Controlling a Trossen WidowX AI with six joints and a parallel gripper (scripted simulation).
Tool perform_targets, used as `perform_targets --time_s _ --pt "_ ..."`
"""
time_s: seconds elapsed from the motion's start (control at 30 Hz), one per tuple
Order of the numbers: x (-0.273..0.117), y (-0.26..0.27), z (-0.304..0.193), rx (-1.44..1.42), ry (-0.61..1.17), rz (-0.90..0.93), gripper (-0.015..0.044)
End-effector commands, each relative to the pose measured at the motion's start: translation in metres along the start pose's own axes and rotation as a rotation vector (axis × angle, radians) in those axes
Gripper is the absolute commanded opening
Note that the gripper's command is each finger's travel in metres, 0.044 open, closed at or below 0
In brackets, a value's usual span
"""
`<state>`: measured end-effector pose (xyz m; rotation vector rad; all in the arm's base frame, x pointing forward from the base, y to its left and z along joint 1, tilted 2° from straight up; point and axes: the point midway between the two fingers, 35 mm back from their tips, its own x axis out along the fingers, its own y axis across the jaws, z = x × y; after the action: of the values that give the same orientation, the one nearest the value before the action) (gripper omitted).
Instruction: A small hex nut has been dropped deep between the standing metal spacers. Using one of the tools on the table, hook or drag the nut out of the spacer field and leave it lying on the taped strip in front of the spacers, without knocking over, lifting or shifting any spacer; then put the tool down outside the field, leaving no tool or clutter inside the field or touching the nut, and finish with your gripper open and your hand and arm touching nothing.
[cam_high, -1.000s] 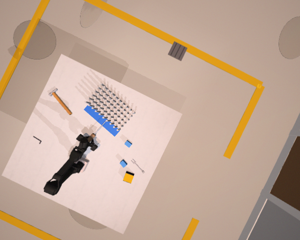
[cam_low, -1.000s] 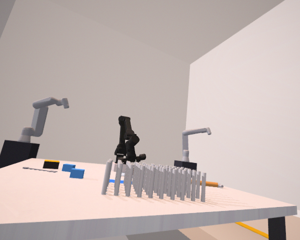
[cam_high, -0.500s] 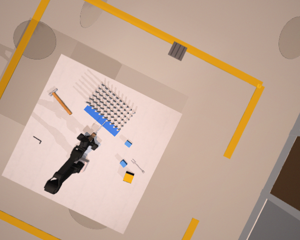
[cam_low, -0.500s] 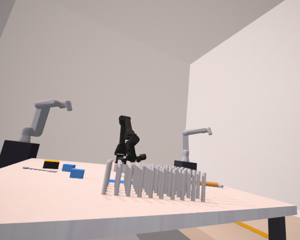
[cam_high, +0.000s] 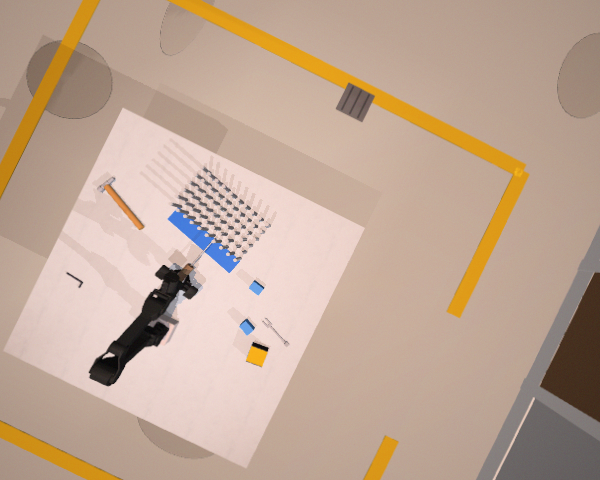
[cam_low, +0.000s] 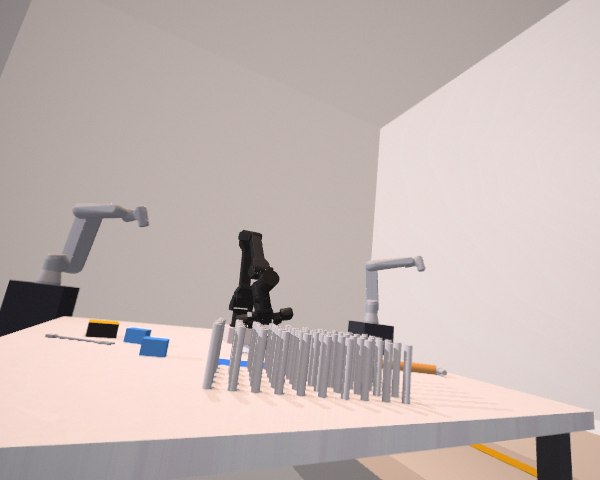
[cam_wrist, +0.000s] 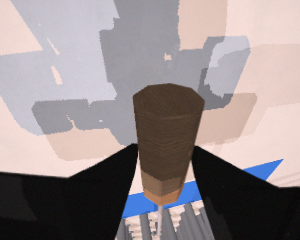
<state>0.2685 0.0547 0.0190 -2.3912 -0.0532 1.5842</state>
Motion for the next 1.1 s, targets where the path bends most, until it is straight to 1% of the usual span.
perform_targets --time_s 0.0,1.07 --pt "0.000 -0.002 -0.007 -0.006 0.013 -0.010 0.0000" --pt "0.006 -0.003 -0.027 -0.007 0.015 -0.010 0.0000"
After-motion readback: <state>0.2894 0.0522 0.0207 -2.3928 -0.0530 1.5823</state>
